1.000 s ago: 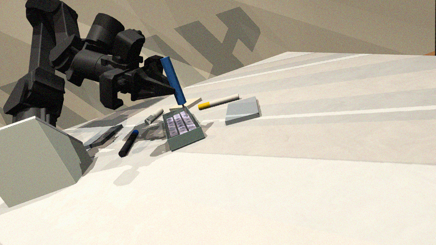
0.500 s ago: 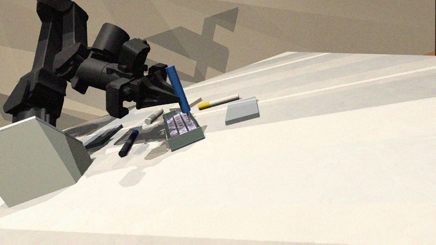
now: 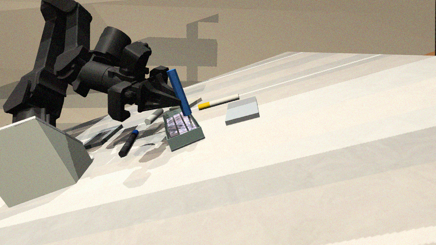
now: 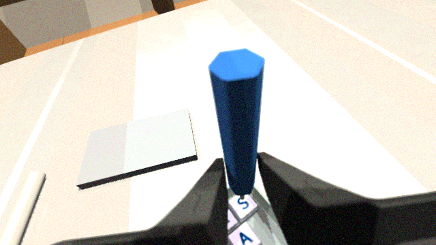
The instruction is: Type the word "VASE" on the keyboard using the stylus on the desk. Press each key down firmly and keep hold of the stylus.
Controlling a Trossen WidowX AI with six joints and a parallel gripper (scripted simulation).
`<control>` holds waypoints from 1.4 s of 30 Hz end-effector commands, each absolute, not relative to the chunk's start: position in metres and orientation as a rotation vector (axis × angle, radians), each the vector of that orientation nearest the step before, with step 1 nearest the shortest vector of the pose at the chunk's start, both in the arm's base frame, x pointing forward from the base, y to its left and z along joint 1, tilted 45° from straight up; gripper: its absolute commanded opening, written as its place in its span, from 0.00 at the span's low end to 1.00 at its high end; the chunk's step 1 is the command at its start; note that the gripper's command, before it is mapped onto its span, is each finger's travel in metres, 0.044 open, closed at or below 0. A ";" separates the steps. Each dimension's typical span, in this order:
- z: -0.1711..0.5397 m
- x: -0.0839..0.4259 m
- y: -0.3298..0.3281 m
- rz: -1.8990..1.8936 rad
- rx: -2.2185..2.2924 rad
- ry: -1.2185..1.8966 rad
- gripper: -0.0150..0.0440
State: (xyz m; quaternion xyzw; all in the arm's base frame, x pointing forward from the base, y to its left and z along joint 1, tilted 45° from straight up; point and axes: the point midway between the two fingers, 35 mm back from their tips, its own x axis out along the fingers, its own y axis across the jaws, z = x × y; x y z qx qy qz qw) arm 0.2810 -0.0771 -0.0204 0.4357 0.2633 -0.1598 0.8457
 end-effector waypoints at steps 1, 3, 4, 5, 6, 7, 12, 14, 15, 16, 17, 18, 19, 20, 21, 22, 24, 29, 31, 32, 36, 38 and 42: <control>-0.023 0.281 -0.075 -0.341 0.924 0.558 0.39; -0.024 0.281 -0.075 -0.341 0.924 0.558 0.39; -0.024 0.281 -0.074 -0.341 0.924 0.558 0.39; -0.024 0.281 -0.074 -0.341 0.924 0.558 0.39; -0.024 0.281 -0.074 -0.341 0.924 0.558 0.39; -0.025 0.281 -0.073 -0.341 0.925 0.558 0.39; -0.026 0.281 -0.072 -0.341 0.925 0.558 0.39; -0.026 0.281 -0.072 -0.341 0.925 0.558 0.39; -0.026 0.281 -0.072 -0.341 0.925 0.558 0.39; -0.027 0.281 -0.072 -0.341 0.925 0.558 0.39; -0.027 0.281 -0.071 -0.341 0.925 0.558 0.39; -0.027 0.282 -0.071 -0.341 0.925 0.558 0.39; -0.027 0.282 -0.071 -0.341 0.925 0.558 0.39; -0.028 0.282 -0.071 -0.341 0.925 0.558 0.39; -0.028 0.282 -0.070 -0.341 0.925 0.558 0.39; -0.028 0.282 -0.070 -0.341 0.925 0.558 0.39; -0.029 0.282 -0.069 -0.341 0.925 0.558 0.39; -0.031 0.282 -0.068 -0.341 0.925 0.558 0.39; -0.031 0.282 -0.067 -0.341 0.925 0.558 0.39; -0.031 0.282 -0.067 -0.341 0.925 0.558 0.39; -0.033 0.282 -0.066 -0.341 0.925 0.558 0.39; -0.033 0.283 -0.065 -0.341 0.925 0.559 0.39; -0.032 0.282 -0.066 -0.341 0.925 0.558 0.39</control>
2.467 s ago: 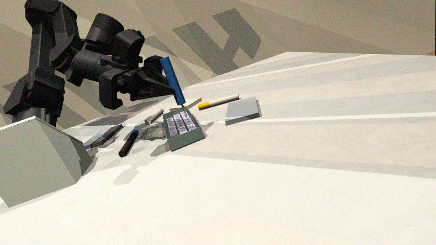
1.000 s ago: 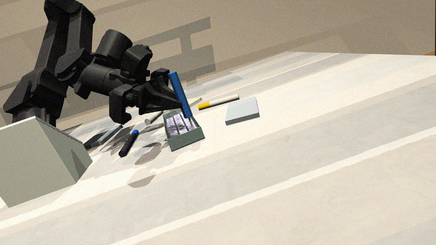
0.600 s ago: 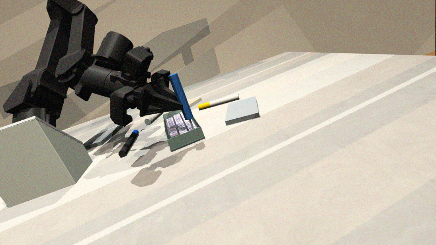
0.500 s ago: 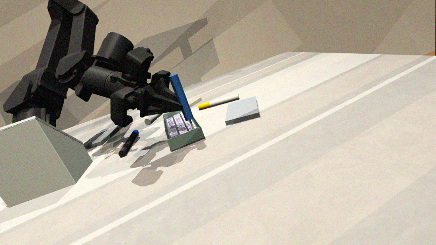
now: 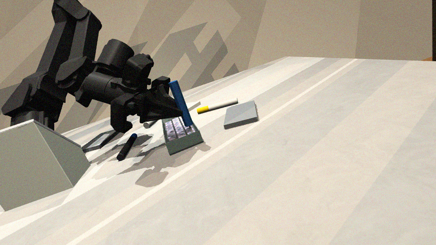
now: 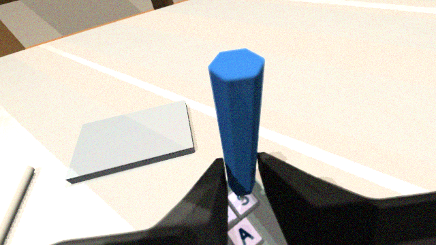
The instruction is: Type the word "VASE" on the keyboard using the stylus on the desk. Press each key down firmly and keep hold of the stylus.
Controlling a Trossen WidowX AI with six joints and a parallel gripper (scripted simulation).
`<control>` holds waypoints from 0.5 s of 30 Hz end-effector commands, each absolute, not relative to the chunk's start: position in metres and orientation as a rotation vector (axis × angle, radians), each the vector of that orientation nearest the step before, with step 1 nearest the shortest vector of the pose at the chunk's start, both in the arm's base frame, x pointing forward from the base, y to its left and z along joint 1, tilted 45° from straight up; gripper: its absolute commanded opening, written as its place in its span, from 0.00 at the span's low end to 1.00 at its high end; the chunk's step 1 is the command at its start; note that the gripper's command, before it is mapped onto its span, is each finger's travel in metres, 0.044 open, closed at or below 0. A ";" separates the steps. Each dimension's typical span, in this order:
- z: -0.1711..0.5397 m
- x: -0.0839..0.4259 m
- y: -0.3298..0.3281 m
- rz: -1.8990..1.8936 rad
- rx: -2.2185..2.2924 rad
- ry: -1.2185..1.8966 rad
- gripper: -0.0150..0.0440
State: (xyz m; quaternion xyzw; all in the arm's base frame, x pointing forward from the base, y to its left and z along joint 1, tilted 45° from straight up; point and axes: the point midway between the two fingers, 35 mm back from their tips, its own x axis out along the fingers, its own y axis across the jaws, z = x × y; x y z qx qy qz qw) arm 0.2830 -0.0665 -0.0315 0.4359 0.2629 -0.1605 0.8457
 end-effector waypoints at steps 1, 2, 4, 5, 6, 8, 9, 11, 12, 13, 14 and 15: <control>-0.032 0.282 -0.067 -0.341 0.925 0.558 0.39; -0.031 0.282 -0.067 -0.341 0.925 0.558 0.39; -0.031 0.282 -0.067 -0.341 0.925 0.558 0.39; -0.031 0.282 -0.067 -0.341 0.925 0.558 0.39; -0.031 0.282 -0.067 -0.341 0.925 0.558 0.39; -0.030 0.282 -0.068 -0.341 0.925 0.559 0.39; -0.029 0.282 -0.069 -0.341 0.925 0.559 0.39; -0.026 0.282 -0.072 -0.341 0.924 0.559 0.39; -0.025 0.282 -0.074 -0.341 0.924 0.559 0.39; -0.023 0.282 -0.076 -0.341 0.924 0.559 0.39; -0.022 0.281 -0.077 -0.341 0.924 0.559 0.39; -0.020 0.281 -0.079 -0.341 0.924 0.559 0.39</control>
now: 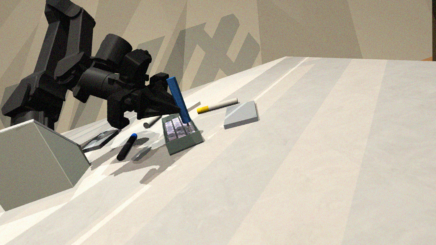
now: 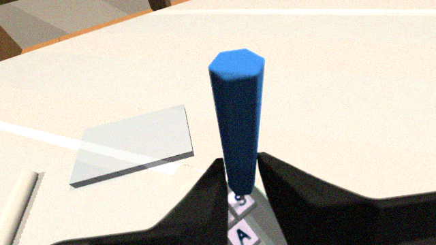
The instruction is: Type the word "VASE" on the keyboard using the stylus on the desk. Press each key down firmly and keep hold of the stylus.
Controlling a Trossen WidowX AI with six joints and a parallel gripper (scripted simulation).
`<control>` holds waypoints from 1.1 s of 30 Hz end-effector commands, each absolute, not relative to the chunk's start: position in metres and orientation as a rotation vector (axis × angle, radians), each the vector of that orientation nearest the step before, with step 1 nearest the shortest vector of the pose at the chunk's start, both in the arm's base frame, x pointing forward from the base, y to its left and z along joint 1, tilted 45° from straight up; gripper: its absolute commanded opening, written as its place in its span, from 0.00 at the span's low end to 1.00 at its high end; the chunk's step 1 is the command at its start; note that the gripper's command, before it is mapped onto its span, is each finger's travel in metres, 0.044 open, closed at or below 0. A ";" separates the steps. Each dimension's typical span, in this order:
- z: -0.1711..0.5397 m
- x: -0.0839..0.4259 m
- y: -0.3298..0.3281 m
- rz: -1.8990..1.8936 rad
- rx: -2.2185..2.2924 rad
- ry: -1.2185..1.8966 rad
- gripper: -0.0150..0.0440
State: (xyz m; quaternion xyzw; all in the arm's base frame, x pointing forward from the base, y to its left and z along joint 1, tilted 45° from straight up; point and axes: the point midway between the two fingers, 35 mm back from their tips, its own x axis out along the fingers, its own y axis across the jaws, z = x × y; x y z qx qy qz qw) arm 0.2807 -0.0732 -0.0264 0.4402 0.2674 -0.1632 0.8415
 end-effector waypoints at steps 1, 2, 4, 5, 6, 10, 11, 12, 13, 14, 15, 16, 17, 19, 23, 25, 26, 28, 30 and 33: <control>-0.018 0.281 -0.081 -0.341 0.924 0.559 0.39; -0.016 0.280 -0.082 -0.341 0.924 0.559 0.39; -0.013 0.279 -0.086 -0.341 0.924 0.558 0.39; -0.011 0.279 -0.087 -0.341 0.924 0.558 0.39; -0.009 0.278 -0.089 -0.341 0.924 0.558 0.39; -0.004 0.277 -0.093 -0.341 0.924 0.557 0.39; -0.004 0.277 -0.093 -0.341 0.924 0.557 0.39; -0.004 0.277 -0.093 -0.341 0.924 0.557 0.39; -0.007 0.277 -0.091 -0.345 0.928 0.557 0.40; -0.007 0.277 -0.091 -0.345 0.928 0.557 0.39; -0.007 0.277 -0.091 -0.345 0.928 0.557 0.37; -0.007 0.277 -0.091 -0.345 0.928 0.557 0.36; -0.007 0.277 -0.091 -0.345 0.928 0.557 0.35; -0.007 0.278 -0.091 -0.346 0.928 0.557 0.30; -0.003 0.281 -0.086 -0.347 0.928 0.562 0.25; 0.001 0.283 -0.082 -0.348 0.928 0.566 0.25; 0.003 0.284 -0.080 -0.349 0.928 0.568 0.25; 0.007 0.286 -0.075 -0.350 0.927 0.571 0.25; 0.011 0.288 -0.071 -0.351 0.927 0.574 0.25; 0.017 0.290 -0.064 -0.352 0.926 0.577 0.25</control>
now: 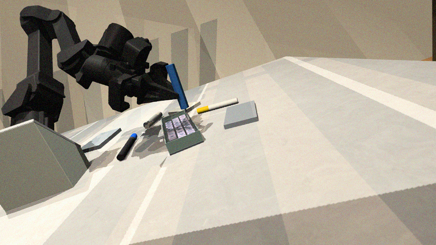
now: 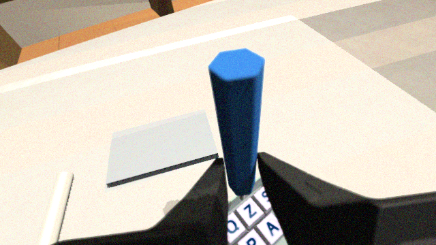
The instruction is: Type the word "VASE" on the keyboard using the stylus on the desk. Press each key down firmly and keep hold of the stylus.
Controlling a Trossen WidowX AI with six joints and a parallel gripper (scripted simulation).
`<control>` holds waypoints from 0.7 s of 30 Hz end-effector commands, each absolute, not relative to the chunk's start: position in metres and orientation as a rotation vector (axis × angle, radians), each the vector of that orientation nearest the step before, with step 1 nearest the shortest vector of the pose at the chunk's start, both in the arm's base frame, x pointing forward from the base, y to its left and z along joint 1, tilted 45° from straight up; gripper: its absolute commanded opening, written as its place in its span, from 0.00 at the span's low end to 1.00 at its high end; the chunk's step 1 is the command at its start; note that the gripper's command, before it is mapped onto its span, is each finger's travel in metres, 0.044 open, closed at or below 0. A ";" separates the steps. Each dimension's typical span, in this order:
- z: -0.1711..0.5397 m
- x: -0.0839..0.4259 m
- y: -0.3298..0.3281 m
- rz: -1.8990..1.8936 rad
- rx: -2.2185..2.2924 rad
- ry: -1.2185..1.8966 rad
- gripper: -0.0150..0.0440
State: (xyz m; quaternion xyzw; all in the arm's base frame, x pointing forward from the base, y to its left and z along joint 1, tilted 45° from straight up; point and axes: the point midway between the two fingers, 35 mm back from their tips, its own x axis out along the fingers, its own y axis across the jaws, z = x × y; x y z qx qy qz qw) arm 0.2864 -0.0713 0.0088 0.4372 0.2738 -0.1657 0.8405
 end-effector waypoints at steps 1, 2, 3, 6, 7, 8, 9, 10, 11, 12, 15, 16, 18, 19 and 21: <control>0.019 0.290 -0.062 -0.352 0.926 0.578 0.25; 0.022 0.291 -0.059 -0.353 0.926 0.579 0.25; 0.024 0.291 -0.057 -0.353 0.925 0.580 0.25; 0.031 0.292 -0.050 -0.354 0.925 0.582 0.25; 0.033 0.293 -0.047 -0.354 0.925 0.582 0.25; 0.035 0.293 -0.045 -0.354 0.924 0.583 0.25; 0.038 0.293 -0.042 -0.354 0.924 0.583 0.25; 0.040 0.293 -0.040 -0.354 0.924 0.583 0.25; 0.042 0.292 -0.037 -0.355 0.924 0.583 0.25; 0.045 0.292 -0.035 -0.355 0.924 0.583 0.25; 0.052 0.291 -0.028 -0.354 0.923 0.583 0.25; 0.054 0.290 -0.025 -0.354 0.923 0.583 0.25; 0.059 0.289 -0.020 -0.354 0.923 0.582 0.25; 0.061 0.288 -0.018 -0.353 0.923 0.581 0.25; 0.066 0.287 -0.013 -0.353 0.923 0.580 0.25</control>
